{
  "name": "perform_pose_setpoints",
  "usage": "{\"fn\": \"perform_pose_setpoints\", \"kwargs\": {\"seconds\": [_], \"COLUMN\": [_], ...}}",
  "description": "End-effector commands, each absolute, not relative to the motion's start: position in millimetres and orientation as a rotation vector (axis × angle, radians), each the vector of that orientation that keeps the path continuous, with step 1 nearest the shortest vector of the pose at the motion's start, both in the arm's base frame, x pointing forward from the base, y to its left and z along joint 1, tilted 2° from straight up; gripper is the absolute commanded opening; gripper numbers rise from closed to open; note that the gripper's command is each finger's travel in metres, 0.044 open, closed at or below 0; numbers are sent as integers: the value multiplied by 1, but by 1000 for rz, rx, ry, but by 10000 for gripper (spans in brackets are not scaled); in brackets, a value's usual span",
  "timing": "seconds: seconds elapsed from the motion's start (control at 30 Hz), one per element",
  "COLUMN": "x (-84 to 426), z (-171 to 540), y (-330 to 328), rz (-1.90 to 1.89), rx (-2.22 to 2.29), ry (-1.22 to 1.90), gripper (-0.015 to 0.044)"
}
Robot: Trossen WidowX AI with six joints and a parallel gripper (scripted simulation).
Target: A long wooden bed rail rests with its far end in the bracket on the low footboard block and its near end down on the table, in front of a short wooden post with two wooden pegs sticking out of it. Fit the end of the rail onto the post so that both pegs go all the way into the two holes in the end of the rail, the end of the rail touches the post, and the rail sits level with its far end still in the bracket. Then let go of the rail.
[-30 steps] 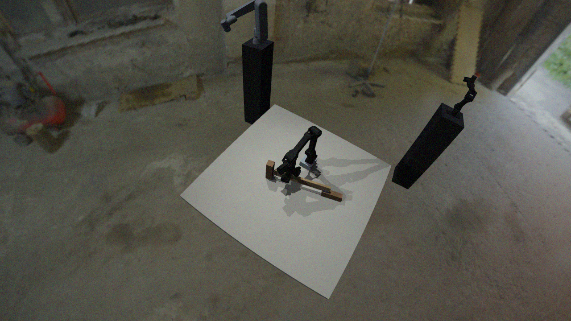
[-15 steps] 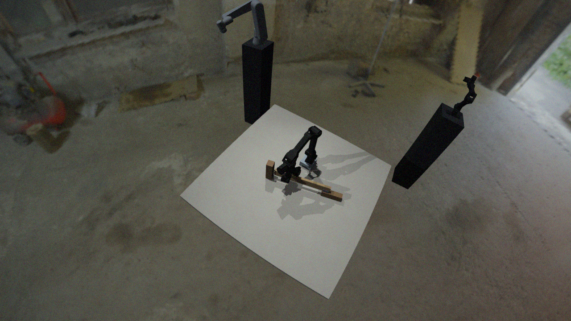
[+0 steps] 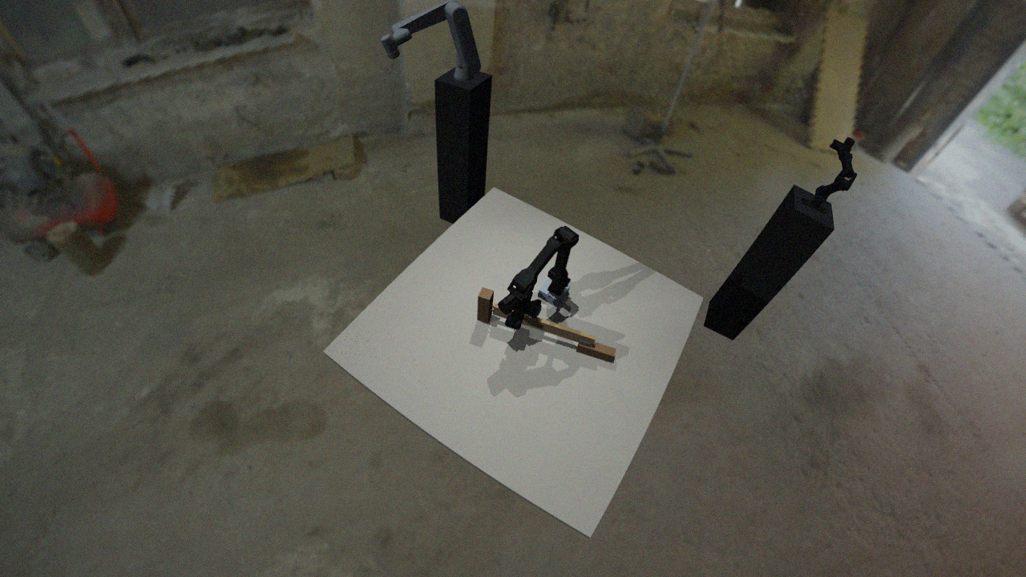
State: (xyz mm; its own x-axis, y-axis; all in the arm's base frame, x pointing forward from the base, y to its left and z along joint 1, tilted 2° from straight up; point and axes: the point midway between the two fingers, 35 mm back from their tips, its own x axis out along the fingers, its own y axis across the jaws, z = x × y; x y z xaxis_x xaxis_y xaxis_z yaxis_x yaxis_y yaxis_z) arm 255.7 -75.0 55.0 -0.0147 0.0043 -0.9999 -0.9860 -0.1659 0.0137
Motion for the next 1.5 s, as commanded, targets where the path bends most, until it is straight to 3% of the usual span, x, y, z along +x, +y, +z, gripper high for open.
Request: {"fn": "perform_pose_setpoints", "kwargs": {"seconds": [0.0,1.47], "x": [256,257], "z": [55,54], "y": [-75,-82], "rz": [1339,1339], "rx": [-1319,-1319], "ry": [1133,1133], "gripper": [0,0]}}
